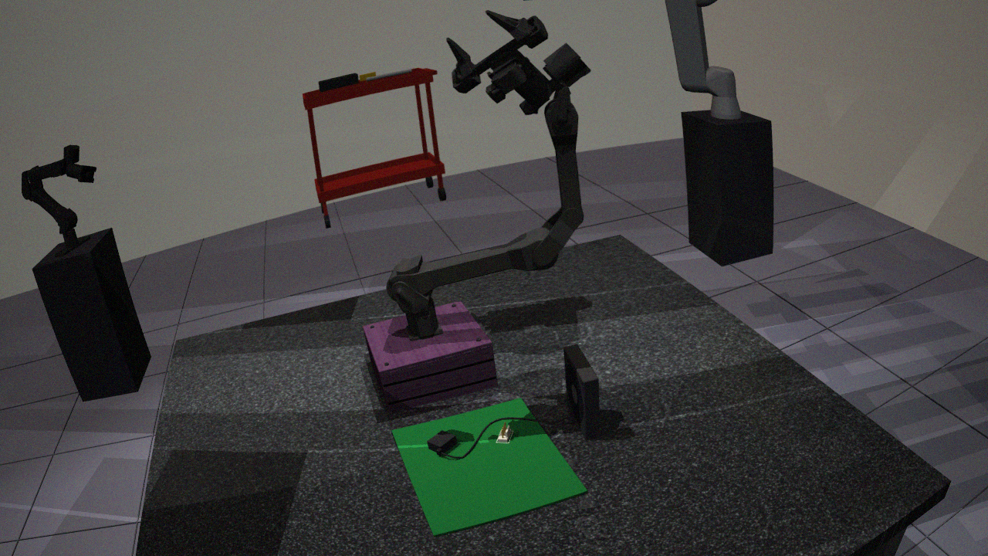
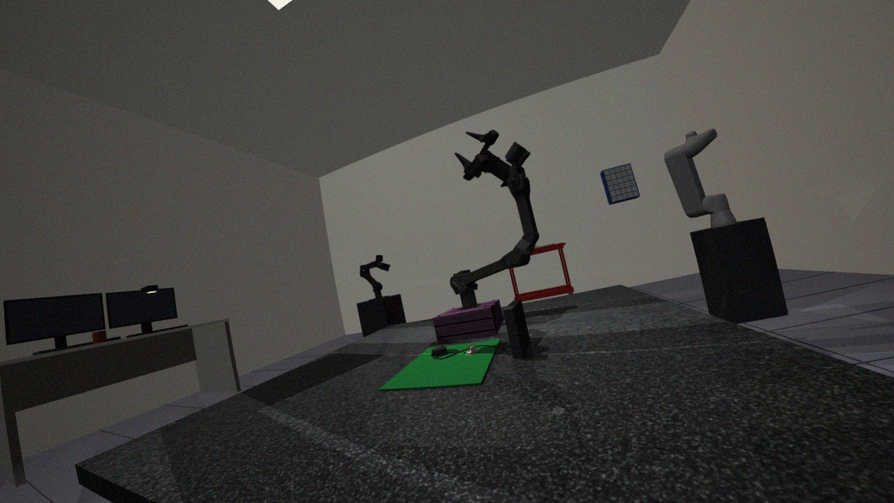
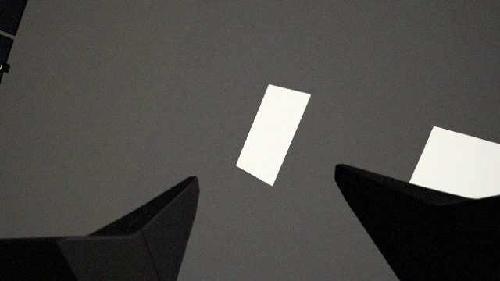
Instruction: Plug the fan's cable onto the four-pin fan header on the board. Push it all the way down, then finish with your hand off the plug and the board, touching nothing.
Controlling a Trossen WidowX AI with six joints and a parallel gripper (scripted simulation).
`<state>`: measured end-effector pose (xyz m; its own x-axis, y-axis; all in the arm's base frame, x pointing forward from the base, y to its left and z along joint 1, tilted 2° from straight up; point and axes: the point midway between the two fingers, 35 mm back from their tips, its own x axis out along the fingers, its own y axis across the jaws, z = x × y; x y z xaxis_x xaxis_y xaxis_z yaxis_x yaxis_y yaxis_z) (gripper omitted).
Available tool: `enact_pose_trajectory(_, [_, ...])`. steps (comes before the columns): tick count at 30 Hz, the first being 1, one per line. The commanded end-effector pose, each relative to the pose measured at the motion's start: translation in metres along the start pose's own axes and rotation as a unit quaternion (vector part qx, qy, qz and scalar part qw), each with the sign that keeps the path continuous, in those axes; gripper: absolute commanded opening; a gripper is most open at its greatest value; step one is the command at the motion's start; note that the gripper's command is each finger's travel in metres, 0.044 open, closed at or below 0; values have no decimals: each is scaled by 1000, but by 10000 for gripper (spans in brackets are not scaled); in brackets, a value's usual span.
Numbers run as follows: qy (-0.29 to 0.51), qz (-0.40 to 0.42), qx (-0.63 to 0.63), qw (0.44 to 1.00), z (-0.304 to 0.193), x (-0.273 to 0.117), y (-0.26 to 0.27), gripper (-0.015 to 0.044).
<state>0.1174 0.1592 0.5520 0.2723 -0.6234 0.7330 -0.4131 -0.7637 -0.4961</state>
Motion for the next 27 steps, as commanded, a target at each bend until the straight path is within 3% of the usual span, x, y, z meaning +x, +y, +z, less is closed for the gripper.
enact_pose_trajectory(1, [0, 0, 0, 1000, 0, 0, 0, 426])
enact_pose_trajectory(4, [0, 0, 0, 1000, 0, 0, 0, 440])
enact_pose_trajectory(12, [-50, 97, 239, 965, -33, 57, 84, 230])
enact_pose_trajectory(14, [-63, 130, 303, 942, -34, 73, 110, 210])
enact_pose_trajectory(20, [-112, 248, 503, 820, -6, 121, 194, 210])
enact_pose_trajectory(27, [-143, 407, 644, 632, 78, 151, 273, 210])
